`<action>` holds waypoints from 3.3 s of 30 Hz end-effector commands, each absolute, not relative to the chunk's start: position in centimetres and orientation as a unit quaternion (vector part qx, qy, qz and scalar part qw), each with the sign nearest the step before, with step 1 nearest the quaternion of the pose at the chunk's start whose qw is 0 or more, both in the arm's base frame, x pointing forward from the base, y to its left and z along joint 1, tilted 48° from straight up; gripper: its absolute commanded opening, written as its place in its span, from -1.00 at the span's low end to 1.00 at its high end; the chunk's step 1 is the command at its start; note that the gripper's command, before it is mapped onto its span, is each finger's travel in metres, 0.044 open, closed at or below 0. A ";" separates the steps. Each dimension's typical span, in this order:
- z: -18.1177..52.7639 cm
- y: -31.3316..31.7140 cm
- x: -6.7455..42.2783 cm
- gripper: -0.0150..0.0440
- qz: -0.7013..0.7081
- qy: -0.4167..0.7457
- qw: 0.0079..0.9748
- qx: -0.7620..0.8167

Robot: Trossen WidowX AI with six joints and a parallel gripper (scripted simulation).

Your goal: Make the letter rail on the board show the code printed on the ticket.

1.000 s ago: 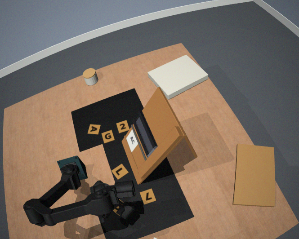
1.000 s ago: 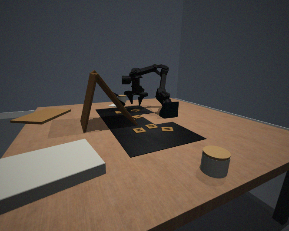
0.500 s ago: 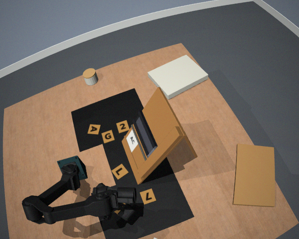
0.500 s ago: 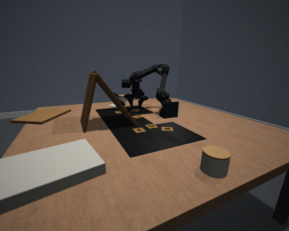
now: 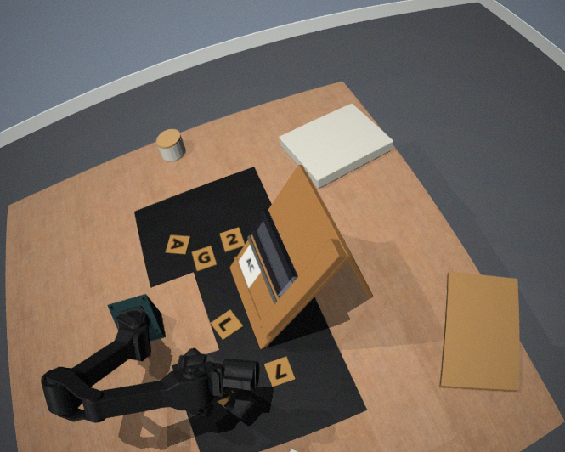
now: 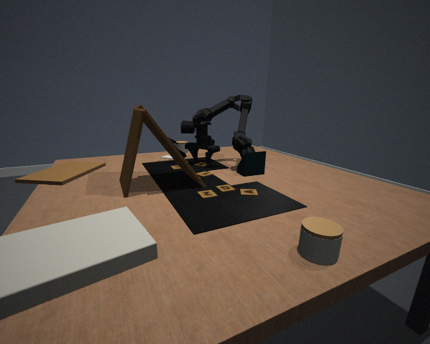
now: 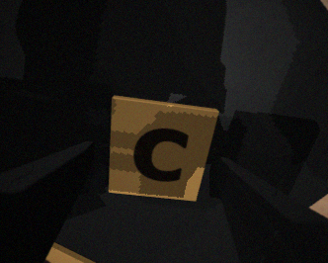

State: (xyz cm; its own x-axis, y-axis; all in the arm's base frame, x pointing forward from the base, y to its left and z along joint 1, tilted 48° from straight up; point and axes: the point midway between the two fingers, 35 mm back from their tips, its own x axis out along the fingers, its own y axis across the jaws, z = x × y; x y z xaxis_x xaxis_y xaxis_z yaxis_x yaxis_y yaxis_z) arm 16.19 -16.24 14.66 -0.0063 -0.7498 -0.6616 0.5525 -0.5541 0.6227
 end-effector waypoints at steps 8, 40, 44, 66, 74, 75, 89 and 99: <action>14.2 -16.7 16.2 0.66 -0.703 -0.091 0.463 0.532; 14.7 -15.8 16.2 -0.49 -0.703 -0.090 0.463 0.532; 14.8 -15.6 16.2 -0.49 -0.703 -0.090 0.463 0.532; 15.4 -14.5 16.2 -0.49 -0.703 -0.090 0.463 0.532; 15.6 -14.1 16.2 -0.49 -0.703 -0.089 0.463 0.532; 15.6 -14.1 16.2 -0.49 -0.703 -0.089 0.463 0.532; 15.5 -11.6 20.0 -0.49 -0.656 -0.013 0.555 0.511; 15.6 -7.8 23.6 -0.49 -0.592 0.061 0.650 0.473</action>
